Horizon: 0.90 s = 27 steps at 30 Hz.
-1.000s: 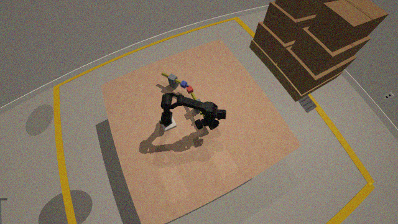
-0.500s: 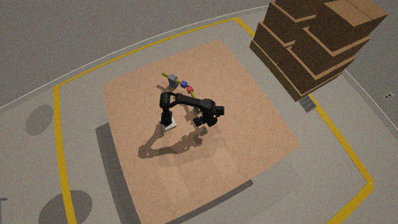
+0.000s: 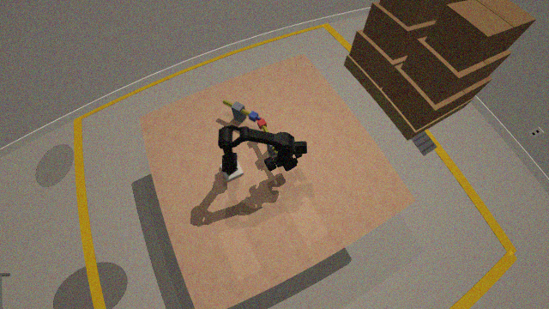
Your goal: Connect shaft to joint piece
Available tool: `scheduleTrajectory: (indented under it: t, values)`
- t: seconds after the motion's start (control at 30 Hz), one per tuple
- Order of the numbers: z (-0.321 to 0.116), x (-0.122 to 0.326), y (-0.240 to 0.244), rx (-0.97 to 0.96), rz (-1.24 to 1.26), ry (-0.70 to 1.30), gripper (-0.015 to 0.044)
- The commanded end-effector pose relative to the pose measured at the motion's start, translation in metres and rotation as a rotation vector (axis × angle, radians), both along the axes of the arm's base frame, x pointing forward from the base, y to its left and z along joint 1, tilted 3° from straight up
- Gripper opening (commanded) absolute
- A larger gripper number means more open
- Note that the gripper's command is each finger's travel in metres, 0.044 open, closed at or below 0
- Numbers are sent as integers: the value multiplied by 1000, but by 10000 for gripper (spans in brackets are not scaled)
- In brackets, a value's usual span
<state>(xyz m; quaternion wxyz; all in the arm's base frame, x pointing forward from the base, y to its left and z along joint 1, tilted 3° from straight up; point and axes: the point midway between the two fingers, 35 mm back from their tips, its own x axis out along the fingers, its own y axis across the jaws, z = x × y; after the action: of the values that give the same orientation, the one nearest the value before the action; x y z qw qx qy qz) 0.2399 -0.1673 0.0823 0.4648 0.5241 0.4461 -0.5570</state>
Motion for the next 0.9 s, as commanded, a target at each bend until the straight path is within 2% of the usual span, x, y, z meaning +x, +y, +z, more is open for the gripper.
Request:
scheduleTrajectory:
  t: [0.0,0.43,0.53,0.7,0.87]
  values:
    - [0,1,6,-3,-3,-4,0]
    - [0,1,4,-3,-2,0,0]
    - [0,1,4,-3,-2,0,67]
    - [0,1,4,-3,-2,0,67]
    - [0,1,4,-3,-2,0,198]
